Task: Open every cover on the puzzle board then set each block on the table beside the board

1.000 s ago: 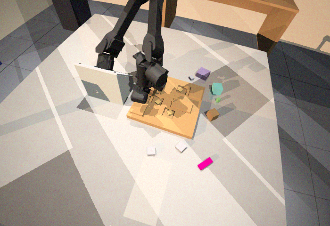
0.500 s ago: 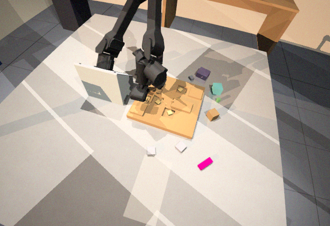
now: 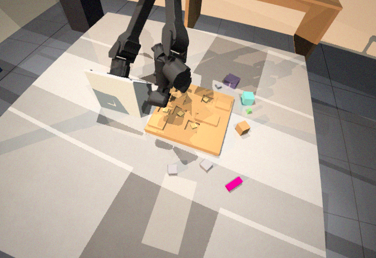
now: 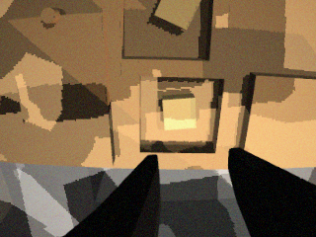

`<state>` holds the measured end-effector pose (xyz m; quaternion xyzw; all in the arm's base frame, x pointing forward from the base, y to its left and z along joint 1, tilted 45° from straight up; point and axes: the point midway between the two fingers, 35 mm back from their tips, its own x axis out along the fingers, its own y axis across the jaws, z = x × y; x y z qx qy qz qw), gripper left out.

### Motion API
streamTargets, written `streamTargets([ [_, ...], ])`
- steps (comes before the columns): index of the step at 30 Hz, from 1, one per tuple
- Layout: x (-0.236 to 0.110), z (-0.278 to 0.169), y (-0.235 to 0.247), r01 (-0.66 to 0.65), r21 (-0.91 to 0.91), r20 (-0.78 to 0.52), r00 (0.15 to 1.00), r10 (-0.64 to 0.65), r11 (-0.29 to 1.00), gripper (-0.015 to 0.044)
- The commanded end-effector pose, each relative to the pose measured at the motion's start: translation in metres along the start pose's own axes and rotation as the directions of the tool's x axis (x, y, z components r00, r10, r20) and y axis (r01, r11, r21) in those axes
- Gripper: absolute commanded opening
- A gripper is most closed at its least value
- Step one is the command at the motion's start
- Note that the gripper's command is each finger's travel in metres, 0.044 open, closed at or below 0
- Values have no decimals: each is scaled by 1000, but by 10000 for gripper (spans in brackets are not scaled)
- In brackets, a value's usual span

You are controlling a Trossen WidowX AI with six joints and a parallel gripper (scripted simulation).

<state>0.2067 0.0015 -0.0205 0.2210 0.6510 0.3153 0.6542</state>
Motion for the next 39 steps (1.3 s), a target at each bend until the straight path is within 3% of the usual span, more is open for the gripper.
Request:
streamTargets([
  [1,9,-1,0,-1,3,-4,1000,1,1000,144],
  [10,30,-1,2,-3,3,-4,1000,3,1000,144],
  [39,32,-1,2,-3,3,-4,1000,3,1000,144],
])
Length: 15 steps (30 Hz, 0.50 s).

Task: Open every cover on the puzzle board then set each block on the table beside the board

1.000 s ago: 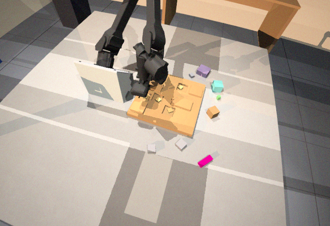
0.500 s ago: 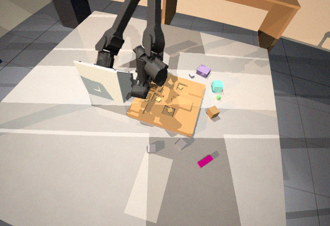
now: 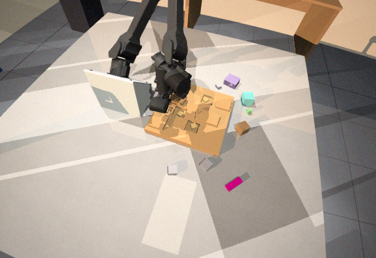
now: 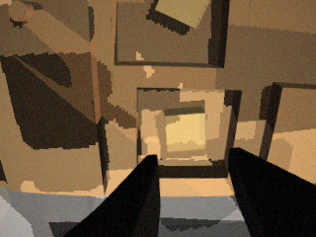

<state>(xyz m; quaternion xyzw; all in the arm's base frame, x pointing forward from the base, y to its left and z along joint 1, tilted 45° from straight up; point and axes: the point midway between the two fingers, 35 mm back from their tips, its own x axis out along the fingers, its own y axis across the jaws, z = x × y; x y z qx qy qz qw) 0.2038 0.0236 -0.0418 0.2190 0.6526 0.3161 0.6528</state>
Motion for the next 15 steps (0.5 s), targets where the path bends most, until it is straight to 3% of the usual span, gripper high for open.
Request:
streamTargets([
  [1,2,0,1,-4,5,1,1000,4,1000,144],
  [15,16,0,1,-5,5,1,1000,5,1000,144],
])
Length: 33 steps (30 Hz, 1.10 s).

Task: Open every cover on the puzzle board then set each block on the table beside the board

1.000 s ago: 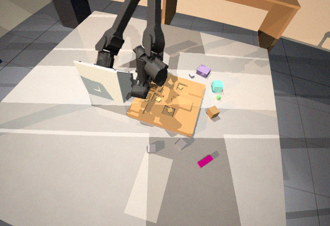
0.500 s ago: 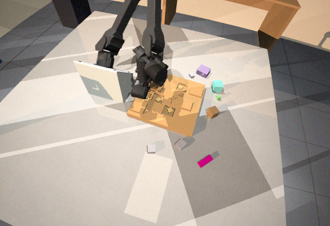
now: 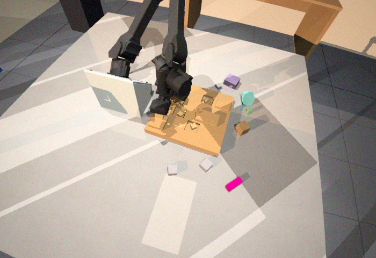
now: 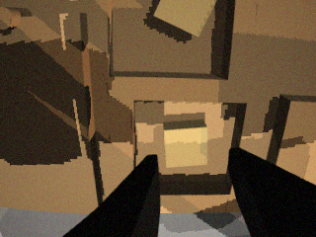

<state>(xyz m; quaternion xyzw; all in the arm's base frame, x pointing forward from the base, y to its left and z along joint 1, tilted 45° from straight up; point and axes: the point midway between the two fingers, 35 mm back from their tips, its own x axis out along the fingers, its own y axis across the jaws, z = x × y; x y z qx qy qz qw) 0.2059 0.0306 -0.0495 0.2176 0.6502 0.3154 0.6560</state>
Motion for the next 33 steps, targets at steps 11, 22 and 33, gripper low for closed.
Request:
streamTargets([
  [11,12,-3,2,-9,9,-5,1000,9,1000,144],
  [22,16,-3,2,-9,9,-5,1000,9,1000,144],
  [33,23,-3,2,-10,9,-5,1000,10,1000,144],
])
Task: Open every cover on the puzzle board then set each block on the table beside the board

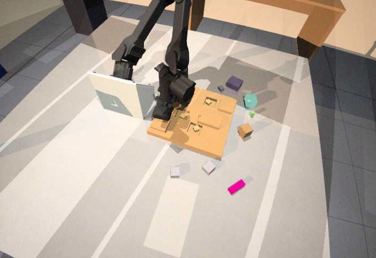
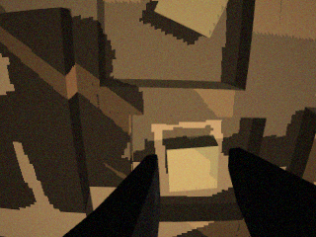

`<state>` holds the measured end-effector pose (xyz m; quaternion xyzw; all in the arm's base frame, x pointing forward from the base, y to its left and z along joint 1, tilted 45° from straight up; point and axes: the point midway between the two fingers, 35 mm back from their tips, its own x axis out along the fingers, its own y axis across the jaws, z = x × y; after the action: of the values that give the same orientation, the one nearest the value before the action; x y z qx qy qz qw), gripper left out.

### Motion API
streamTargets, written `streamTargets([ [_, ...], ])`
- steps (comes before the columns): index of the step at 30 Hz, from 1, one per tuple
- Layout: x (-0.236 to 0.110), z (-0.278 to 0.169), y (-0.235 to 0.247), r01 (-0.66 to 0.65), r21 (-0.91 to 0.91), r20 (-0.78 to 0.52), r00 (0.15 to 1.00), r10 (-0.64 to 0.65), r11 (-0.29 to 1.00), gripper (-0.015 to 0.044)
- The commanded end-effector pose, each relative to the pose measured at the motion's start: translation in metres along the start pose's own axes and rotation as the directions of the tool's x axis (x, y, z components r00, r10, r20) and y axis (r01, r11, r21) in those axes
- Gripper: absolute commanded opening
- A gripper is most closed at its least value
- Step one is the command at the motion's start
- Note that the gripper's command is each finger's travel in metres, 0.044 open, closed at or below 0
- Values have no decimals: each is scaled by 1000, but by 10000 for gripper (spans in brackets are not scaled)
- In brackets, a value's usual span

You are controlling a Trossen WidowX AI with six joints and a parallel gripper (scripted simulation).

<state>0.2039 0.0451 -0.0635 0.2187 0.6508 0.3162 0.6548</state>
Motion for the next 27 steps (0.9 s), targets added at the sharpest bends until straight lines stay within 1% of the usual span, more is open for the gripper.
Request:
streamTargets([
  [1,3,-2,1,-7,7,-3,1000,7,1000,144],
  [12,1,-1,0,-1,1,-2,1000,1,1000,80],
  [18,0,0,0,-1,1,-2,1000,1,1000,80],
  [27,-11,0,-1,0,3,-2,1000,0,1000,80],
])
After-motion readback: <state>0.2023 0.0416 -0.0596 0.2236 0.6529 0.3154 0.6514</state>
